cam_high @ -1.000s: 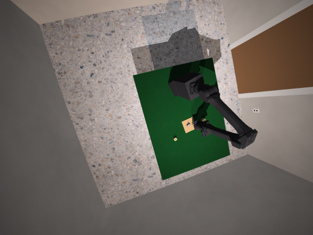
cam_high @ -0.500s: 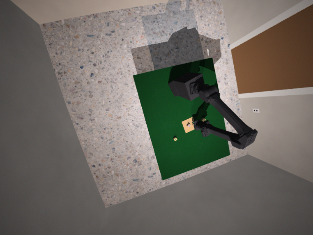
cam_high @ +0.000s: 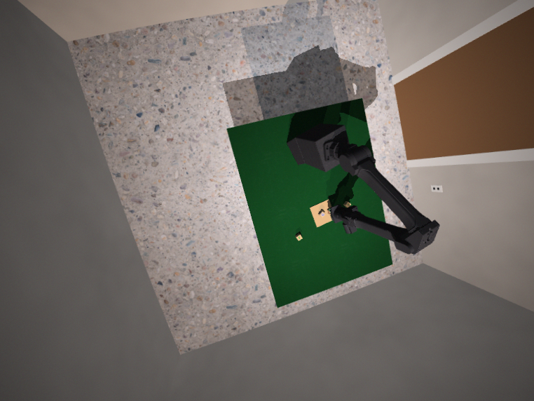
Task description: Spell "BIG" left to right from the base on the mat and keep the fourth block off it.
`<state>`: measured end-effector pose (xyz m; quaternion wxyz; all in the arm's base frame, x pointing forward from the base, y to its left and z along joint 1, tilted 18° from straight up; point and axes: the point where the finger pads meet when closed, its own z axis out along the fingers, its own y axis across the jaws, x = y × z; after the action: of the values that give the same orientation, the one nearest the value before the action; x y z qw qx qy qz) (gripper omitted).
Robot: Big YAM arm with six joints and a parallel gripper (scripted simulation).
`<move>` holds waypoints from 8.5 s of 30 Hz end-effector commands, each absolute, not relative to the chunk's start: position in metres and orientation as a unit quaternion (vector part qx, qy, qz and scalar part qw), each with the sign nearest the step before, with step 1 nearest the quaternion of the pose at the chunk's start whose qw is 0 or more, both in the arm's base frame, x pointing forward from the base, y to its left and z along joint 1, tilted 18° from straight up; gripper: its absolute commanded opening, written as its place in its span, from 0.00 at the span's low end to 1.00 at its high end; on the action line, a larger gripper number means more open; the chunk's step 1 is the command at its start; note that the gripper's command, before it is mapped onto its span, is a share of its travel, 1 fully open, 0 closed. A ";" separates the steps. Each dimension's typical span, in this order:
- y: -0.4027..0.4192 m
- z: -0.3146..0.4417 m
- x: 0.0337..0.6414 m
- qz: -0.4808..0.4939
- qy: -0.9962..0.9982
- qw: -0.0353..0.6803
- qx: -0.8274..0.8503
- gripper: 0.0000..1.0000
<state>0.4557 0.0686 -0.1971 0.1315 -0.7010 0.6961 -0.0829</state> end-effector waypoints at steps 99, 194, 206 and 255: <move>0.069 -0.164 0.450 -0.084 0.694 0.136 -0.702 0.79; 0.036 -0.122 0.430 -0.026 0.912 0.154 -0.379 1.00; 0.020 -0.123 0.432 0.018 0.981 0.157 -0.112 1.00; -0.003 -0.125 0.431 0.099 0.869 0.115 0.470 0.62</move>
<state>0.4303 0.0001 -0.1195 0.1191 0.4646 0.8712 0.1047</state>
